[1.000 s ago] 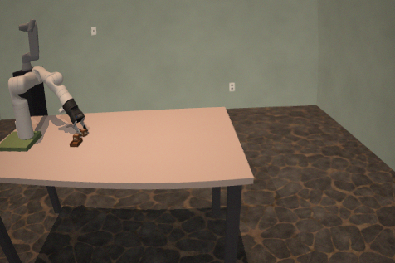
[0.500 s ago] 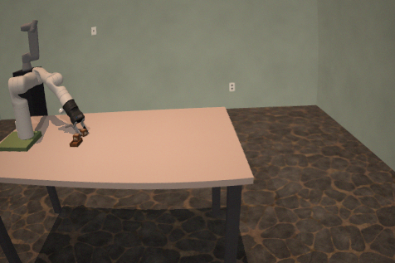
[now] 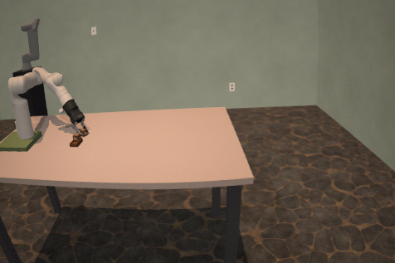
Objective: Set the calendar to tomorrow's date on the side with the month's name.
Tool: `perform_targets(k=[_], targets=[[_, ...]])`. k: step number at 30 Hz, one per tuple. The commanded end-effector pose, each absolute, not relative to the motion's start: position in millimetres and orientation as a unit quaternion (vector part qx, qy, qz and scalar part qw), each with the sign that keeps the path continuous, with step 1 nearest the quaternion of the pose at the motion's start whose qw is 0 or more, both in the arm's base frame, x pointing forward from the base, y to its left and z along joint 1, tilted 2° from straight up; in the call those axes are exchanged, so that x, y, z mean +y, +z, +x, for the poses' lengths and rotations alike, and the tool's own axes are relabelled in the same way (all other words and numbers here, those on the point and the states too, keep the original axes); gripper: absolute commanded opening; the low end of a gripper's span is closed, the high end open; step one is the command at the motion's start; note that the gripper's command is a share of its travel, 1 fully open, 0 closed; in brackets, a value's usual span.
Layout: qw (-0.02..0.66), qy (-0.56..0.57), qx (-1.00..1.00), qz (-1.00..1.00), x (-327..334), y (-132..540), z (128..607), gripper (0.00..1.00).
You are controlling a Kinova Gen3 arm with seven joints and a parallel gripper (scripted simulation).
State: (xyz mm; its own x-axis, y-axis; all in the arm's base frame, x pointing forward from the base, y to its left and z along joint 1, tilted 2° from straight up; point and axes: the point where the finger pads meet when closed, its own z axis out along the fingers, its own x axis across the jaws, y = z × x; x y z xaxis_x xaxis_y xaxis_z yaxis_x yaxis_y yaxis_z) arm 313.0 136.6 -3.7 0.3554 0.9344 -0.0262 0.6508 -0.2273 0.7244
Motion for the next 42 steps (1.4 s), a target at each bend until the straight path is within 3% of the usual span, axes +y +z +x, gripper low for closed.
perform_targets(k=[1,14,15,42], targets=[[0.331,0.214,0.526,0.754,136.7,-3.4,313.1,0.9],[0.331,0.214,0.526,0.754,136.7,-3.4,313.1,0.9],[0.331,0.214,0.526,0.754,136.7,-3.4,313.1,0.6],[0.331,0.214,0.526,0.754,136.7,-3.4,313.1,0.6]])
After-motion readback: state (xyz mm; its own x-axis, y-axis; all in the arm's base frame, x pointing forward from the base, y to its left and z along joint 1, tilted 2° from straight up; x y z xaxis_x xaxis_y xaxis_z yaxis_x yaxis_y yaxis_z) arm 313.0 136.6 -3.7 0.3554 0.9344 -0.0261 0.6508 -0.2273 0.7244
